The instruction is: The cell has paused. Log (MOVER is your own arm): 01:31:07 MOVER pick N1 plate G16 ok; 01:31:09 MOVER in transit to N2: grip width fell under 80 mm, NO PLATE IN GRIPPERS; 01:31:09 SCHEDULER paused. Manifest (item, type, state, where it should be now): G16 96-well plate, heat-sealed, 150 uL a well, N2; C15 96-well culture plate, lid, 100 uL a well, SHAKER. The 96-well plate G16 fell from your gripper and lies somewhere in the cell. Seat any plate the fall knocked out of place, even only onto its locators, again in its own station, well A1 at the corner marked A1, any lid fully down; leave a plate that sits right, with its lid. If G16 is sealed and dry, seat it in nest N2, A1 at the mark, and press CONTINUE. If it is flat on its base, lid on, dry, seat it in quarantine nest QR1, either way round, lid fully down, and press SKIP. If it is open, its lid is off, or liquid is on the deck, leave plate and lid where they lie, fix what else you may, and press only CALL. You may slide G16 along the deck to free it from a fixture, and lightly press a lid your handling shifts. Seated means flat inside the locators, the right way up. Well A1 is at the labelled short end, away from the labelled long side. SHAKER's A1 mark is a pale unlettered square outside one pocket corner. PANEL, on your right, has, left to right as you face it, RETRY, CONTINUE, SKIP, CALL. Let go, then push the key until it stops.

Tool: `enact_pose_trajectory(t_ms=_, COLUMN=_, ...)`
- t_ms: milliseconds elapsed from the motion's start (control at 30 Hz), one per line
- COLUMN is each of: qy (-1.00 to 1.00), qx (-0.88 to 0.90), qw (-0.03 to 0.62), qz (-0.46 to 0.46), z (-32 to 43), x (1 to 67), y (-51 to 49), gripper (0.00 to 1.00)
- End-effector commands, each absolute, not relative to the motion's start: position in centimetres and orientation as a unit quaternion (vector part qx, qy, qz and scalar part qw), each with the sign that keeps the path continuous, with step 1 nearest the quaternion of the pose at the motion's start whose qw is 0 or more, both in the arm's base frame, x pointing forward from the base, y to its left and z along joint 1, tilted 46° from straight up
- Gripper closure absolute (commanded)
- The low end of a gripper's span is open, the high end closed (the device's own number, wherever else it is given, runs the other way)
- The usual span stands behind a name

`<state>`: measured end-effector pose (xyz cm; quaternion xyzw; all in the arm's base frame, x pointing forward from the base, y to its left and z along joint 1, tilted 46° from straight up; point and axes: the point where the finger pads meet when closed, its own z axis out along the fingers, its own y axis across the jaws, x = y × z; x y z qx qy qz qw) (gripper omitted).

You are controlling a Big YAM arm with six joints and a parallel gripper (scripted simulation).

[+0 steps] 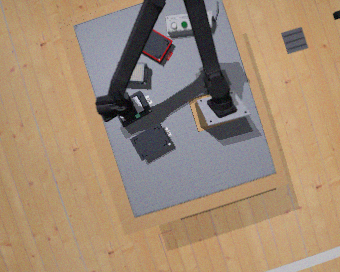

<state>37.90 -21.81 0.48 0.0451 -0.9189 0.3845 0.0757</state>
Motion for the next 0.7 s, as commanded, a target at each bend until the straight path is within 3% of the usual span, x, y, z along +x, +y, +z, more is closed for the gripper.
enact_pose_trajectory(t_ms=0, qy=-0.92, qx=0.04, qw=0.073, qz=0.383, z=0.6, x=37.6, y=-22.2, gripper=1.0)
enact_pose_trajectory(t_ms=667, qy=-0.919, qx=0.044, qw=0.05, qz=0.389, z=3.4, x=39.9, y=-19.7, gripper=1.0)
